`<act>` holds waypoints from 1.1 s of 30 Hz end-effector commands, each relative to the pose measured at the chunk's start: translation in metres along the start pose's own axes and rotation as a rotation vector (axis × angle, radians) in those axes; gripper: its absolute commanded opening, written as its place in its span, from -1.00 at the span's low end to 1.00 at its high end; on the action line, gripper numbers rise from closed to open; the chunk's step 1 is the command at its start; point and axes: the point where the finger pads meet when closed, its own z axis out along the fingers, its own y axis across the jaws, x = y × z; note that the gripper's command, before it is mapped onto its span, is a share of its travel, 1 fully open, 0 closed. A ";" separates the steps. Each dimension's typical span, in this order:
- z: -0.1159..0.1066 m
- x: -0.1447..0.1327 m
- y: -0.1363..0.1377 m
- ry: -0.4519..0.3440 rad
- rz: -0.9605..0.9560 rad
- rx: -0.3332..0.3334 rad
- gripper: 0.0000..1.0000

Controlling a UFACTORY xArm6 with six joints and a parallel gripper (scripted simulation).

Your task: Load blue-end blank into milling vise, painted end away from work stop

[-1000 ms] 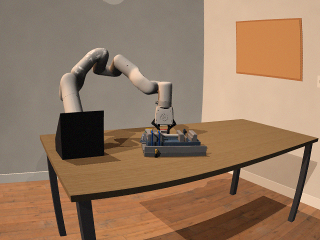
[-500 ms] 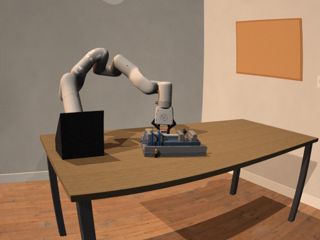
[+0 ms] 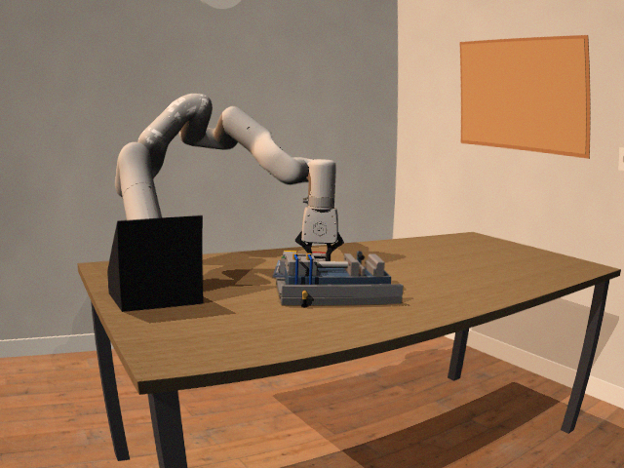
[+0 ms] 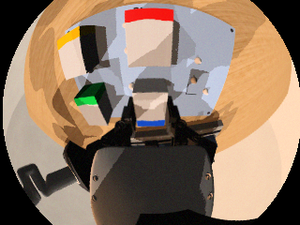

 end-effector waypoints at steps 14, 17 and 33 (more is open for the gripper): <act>-0.032 0.001 0.001 0.001 -0.001 -0.003 -1.00; -0.032 0.001 0.001 0.001 -0.001 -0.003 -1.00; -0.061 0.001 0.001 0.001 -0.001 -0.004 -1.00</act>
